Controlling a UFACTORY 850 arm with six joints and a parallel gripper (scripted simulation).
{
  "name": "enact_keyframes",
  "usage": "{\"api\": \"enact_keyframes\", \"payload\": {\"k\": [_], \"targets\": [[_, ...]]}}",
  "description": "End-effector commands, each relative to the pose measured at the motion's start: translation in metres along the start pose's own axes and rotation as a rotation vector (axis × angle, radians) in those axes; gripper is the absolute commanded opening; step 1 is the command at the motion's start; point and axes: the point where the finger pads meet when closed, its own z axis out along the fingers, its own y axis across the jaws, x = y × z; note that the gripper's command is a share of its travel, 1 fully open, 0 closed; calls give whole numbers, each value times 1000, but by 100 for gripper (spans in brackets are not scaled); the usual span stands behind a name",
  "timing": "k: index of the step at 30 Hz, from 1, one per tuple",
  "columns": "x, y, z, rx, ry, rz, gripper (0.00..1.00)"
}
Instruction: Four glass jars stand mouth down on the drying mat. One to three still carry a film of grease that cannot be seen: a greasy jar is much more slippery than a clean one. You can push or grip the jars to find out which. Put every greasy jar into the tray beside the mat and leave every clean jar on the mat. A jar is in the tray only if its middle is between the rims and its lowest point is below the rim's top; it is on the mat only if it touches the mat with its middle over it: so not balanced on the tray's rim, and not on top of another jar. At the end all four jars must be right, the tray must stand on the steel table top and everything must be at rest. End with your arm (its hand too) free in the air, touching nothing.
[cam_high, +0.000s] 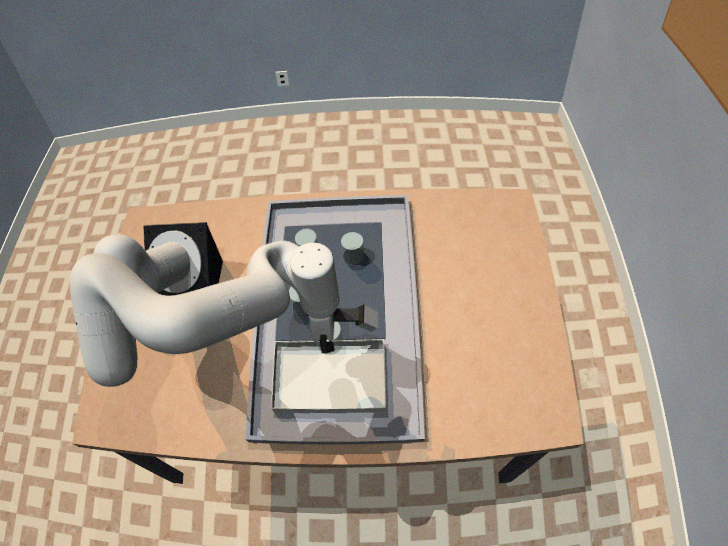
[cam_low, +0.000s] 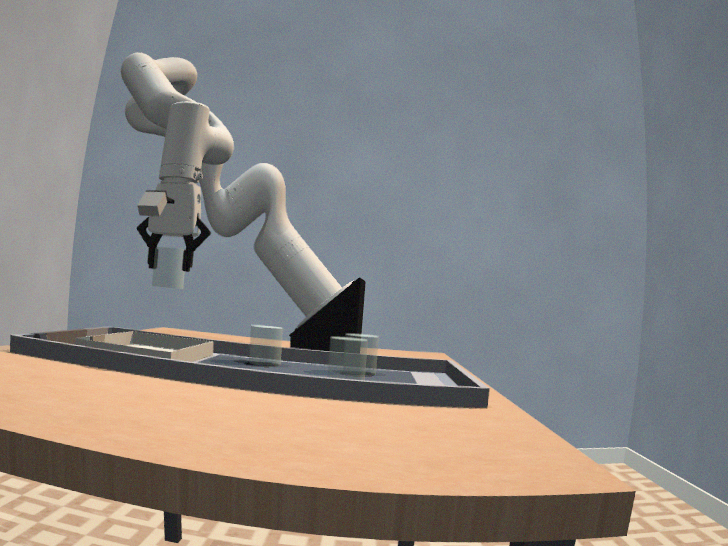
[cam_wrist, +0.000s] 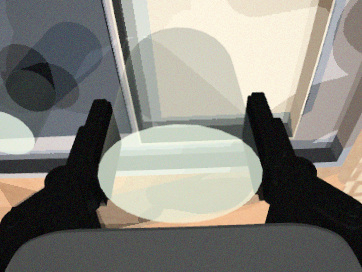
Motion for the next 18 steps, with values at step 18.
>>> {"api": "enact_keyframes", "payload": {"k": [18], "targets": [[-16,40,2,0,1,0,0]]}}
